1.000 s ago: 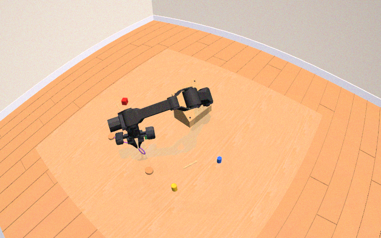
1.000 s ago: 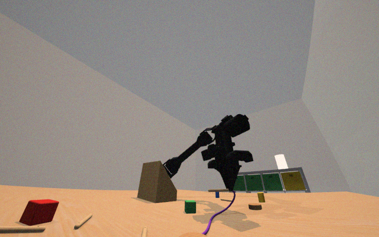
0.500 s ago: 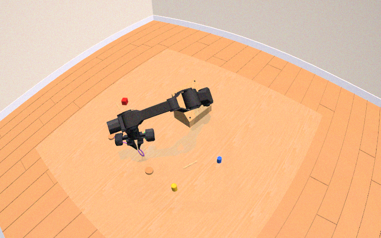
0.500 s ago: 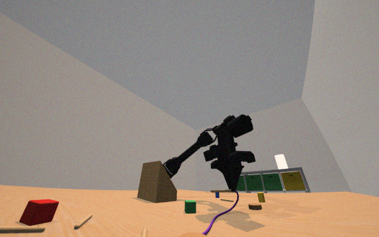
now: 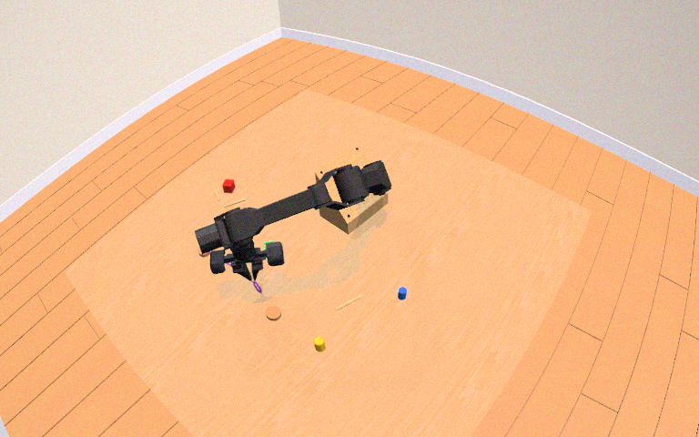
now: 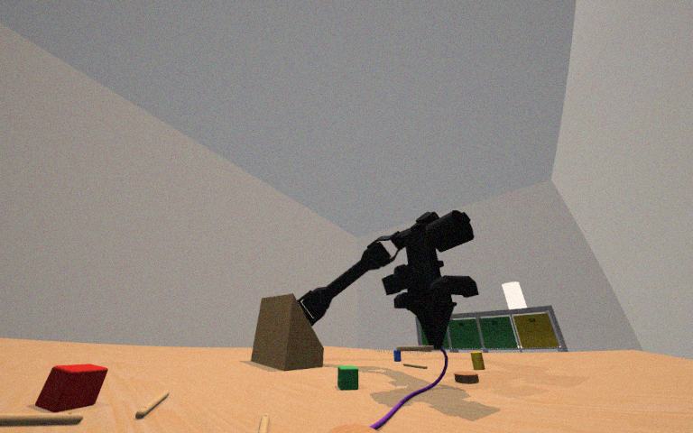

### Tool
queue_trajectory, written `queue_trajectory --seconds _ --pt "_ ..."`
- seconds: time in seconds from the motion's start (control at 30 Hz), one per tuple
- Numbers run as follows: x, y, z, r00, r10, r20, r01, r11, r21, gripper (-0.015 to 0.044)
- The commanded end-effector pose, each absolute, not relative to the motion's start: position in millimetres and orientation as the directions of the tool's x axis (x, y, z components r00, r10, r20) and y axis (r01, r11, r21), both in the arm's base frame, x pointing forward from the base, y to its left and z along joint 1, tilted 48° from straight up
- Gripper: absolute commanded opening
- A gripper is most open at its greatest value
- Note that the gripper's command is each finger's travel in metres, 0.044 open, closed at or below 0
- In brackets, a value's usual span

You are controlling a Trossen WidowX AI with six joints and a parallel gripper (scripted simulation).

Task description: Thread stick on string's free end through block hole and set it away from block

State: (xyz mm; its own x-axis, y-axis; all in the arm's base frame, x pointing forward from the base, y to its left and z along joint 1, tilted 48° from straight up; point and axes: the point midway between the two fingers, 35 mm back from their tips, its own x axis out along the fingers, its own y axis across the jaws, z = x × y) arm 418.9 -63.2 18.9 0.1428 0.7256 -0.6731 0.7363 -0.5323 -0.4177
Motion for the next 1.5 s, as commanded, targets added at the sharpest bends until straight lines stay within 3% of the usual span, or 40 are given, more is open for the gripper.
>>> queue_trajectory --seconds 0.0,1.47 --pt "424.0 -61.8 22.8 0.147 0.727 -0.67 0.733 -0.535 -0.42 0.0" --pt "446.7 -36.4 46.4 0.153 0.733 -0.663 0.734 -0.533 -0.42 0.0"
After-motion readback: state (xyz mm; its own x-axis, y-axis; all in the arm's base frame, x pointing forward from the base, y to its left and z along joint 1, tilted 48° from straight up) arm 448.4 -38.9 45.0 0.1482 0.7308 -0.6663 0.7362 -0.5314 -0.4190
